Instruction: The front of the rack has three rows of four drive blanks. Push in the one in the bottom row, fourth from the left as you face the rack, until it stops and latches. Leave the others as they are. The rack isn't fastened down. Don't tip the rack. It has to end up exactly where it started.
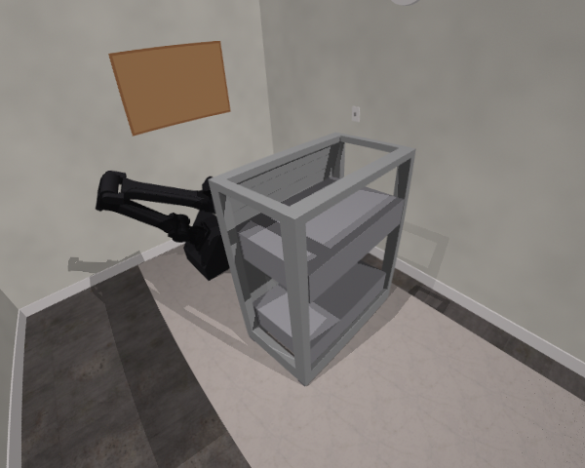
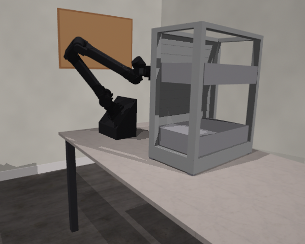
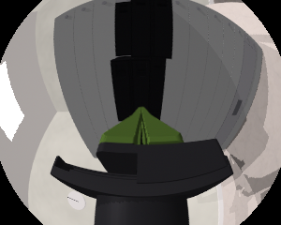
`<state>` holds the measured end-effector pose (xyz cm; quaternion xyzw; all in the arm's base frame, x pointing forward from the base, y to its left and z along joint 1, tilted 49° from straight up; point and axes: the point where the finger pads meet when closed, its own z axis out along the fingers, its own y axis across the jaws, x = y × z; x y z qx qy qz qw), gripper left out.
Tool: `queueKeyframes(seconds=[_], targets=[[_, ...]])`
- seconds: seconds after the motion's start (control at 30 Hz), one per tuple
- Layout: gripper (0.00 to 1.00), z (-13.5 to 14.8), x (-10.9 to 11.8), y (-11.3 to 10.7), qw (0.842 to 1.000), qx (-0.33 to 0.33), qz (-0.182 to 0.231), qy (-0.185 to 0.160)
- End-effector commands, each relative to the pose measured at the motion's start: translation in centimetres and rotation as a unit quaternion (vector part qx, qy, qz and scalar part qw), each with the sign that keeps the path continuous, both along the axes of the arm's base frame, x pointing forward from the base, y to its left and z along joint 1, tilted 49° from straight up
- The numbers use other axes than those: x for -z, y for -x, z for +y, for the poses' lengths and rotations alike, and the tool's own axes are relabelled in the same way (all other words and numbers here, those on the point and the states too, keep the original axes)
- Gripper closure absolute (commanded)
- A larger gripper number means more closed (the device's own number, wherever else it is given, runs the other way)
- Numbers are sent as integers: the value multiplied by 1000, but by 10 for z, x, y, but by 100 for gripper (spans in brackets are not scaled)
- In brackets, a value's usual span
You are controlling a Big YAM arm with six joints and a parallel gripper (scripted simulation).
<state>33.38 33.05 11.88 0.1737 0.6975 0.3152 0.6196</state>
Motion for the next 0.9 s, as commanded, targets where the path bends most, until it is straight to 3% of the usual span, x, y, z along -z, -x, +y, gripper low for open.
queueKeyframes(seconds=[0.0, 0.27, 0.73, 0.87], targets=[[100, 2, -8, -5, 1000, 4, -8, -8], [100, -11, -8, -4, 1000, 5, -2, 4], [100, -83, -55, 2, 1000, 5, -1, 4], [100, -91, -60, 3, 1000, 5, -1, 3]])
